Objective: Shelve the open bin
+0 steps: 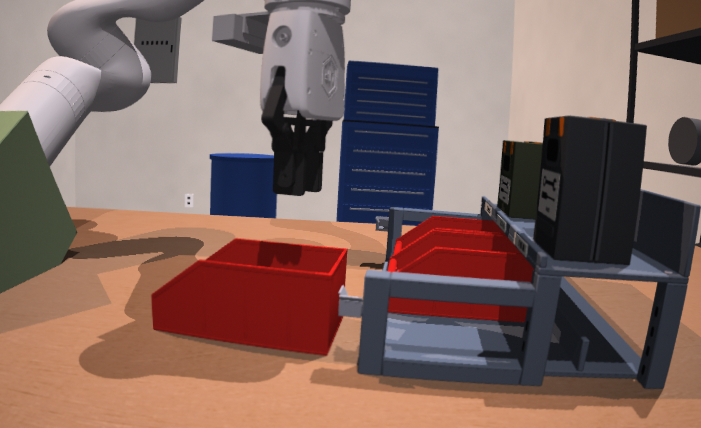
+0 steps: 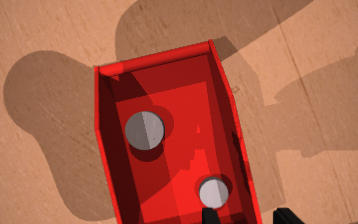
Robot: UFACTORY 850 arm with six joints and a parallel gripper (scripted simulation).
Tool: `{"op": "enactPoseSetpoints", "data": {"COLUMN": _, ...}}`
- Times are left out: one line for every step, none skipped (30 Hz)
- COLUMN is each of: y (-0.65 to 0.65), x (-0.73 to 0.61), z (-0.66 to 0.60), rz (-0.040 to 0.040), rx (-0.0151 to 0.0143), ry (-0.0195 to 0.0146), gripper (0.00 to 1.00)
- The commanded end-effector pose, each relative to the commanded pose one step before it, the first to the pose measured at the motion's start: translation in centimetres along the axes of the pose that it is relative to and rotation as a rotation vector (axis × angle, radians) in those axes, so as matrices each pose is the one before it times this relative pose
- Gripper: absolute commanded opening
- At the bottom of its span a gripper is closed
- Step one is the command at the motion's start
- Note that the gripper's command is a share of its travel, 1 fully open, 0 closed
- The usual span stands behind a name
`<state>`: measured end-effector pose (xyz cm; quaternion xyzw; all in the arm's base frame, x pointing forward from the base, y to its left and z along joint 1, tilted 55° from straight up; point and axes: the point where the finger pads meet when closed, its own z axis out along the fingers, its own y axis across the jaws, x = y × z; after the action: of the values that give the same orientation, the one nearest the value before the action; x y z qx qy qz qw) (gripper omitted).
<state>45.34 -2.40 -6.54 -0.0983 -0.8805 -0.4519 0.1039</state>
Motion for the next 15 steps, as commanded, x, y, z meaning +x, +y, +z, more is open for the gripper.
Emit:
{"op": "enactPoseSetpoints", "data": {"y": -0.103, "x": -0.386, "z": -0.037, "rz": 0.02310, "rx": 0.00020, "ry": 0.00824, "gripper": 0.34}}
{"op": "enactPoseSetpoints", "data": {"y": 0.000, "x": 0.000, "z": 0.000, "rz": 0.00000, "rx": 0.00000, "ry": 0.00000, "gripper": 0.34}}
{"op": "enactPoseSetpoints", "data": {"y": 0.000, "x": 0.000, "z": 0.000, "rz": 0.00000, "rx": 0.00000, "ry": 0.00000, "gripper": 0.34}}
{"op": "enactPoseSetpoints", "data": {"y": 0.000, "x": 0.000, "z": 0.000, "rz": 0.00000, "rx": 0.00000, "ry": 0.00000, "gripper": 0.34}}
{"op": "enactPoseSetpoints", "data": {"y": -0.283, "x": -0.960, "z": 0.134, "rz": 0.04576, "rx": 0.00021, "ry": -0.00335, "gripper": 0.34}}
{"op": "enactPoseSetpoints", "data": {"y": -0.261, "x": -1.058, "z": 0.151, "rz": 0.05200, "rx": 0.00008, "ry": 0.00012, "gripper": 0.34}}
{"op": "enactPoseSetpoints", "data": {"y": -0.205, "x": -1.070, "z": 0.151, "rz": 0.05200, "rx": 0.00008, "ry": 0.00012, "gripper": 0.34}}
{"op": "enactPoseSetpoints", "data": {"y": -0.150, "x": -1.079, "z": 0.151, "rz": 0.05200, "rx": 0.00008, "ry": 0.00012, "gripper": 0.34}}
{"op": "enactPoseSetpoints", "data": {"y": -0.093, "x": -1.086, "z": 0.151, "rz": 0.05200, "rx": 0.00008, "ry": 0.00012, "gripper": 0.34}}
{"op": "enactPoseSetpoints", "data": {"y": 0.000, "x": 0.000, "z": 0.000, "rz": 0.00000, "rx": 0.00000, "ry": 0.00000, "gripper": 0.34}}
{"op": "enactPoseSetpoints", "data": {"y": 0.000, "x": 0.000, "z": 0.000, "rz": 0.00000, "rx": 0.00000, "ry": 0.00000, "gripper": 0.34}}
{"op": "enactPoseSetpoints", "data": {"y": 0.000, "x": 0.000, "z": 0.000, "rz": 0.00000, "rx": 0.00000, "ry": 0.00000, "gripper": 0.34}}
{"op": "enactPoseSetpoints", "data": {"y": 0.000, "x": 0.000, "z": 0.000, "rz": 0.00000, "rx": 0.00000, "ry": 0.00000, "gripper": 0.34}}
{"op": "enactPoseSetpoints", "data": {"y": 0.000, "x": 0.000, "z": 0.000, "rz": 0.00000, "rx": 0.00000, "ry": 0.00000, "gripper": 0.34}}
{"op": "enactPoseSetpoints", "data": {"y": 0.000, "x": 0.000, "z": 0.000, "rz": 0.00000, "rx": 0.00000, "ry": 0.00000, "gripper": 0.34}}
